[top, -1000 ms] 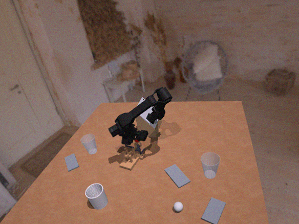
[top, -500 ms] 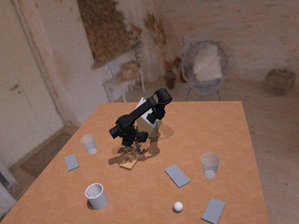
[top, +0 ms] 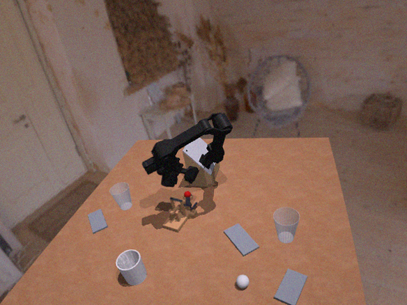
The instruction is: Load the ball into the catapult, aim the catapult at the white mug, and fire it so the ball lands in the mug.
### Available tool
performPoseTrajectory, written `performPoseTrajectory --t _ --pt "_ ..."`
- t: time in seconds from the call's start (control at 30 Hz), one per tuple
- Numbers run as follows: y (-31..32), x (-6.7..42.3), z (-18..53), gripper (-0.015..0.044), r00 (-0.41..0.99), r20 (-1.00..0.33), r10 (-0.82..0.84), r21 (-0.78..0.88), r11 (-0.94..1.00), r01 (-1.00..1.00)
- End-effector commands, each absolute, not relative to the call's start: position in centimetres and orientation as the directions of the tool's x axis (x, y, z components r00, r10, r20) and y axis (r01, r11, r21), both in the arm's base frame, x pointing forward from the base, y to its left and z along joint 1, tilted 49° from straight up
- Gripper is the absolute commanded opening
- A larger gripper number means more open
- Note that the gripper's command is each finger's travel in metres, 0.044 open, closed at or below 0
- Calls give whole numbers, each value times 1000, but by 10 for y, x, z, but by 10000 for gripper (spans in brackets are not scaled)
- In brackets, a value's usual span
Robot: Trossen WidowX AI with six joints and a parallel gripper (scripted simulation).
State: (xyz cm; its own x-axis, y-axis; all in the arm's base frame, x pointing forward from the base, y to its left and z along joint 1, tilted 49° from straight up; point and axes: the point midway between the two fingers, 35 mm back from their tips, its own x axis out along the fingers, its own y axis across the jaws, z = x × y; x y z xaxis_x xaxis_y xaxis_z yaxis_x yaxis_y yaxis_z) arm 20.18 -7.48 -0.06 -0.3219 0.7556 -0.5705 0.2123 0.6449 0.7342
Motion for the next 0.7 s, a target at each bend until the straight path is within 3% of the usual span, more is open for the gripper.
performPoseTrajectory --t 0.0,0.2,0.67 --pt "-107 197 29 440 -306 -585 751 729 652 207" --pt "-109 227 3 440 -219 -664 715 676 699 235" --pt "-163 346 -15 440 159 -826 541 559 751 352"
